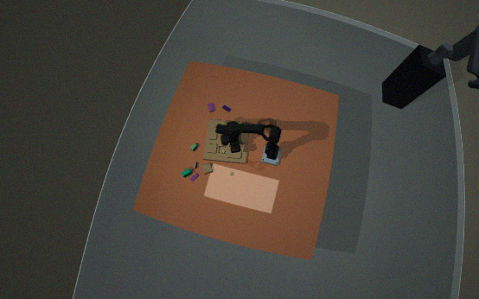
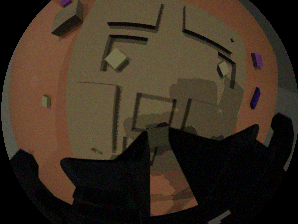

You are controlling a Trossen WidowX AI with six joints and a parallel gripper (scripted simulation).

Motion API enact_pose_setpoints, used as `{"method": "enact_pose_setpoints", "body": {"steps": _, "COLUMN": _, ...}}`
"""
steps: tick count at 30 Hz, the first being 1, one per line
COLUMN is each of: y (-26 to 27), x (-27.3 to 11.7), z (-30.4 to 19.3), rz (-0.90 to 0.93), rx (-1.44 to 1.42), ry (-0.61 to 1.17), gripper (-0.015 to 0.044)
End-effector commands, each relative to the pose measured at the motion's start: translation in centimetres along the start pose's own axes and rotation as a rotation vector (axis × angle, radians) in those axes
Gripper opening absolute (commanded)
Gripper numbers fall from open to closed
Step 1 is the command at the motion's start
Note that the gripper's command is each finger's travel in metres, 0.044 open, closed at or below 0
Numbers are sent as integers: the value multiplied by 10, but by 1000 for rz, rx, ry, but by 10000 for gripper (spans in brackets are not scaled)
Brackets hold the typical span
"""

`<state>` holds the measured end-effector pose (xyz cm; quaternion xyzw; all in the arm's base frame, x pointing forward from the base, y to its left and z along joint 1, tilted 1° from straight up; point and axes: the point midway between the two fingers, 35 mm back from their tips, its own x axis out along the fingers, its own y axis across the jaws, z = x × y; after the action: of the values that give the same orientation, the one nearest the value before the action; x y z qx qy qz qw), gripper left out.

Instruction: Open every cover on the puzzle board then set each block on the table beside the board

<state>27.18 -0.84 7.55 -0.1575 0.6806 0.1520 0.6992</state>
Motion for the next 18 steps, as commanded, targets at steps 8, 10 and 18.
{"method": "enact_pose_setpoints", "body": {"steps": 8, "y": -1, "x": -28, "z": 3, "rz": -2, "rx": -3, "ry": -11, "gripper": 80}}
{"method": "enact_pose_setpoints", "body": {"steps": 10, "y": -1, "x": -33, "z": 3, "rz": -2, "rx": -3, "ry": -11, "gripper": 80}}
{"method": "enact_pose_setpoints", "body": {"steps": 18, "y": -1, "x": -52, "z": 2, "rz": -2, "rx": -3, "ry": -11, "gripper": 80}}
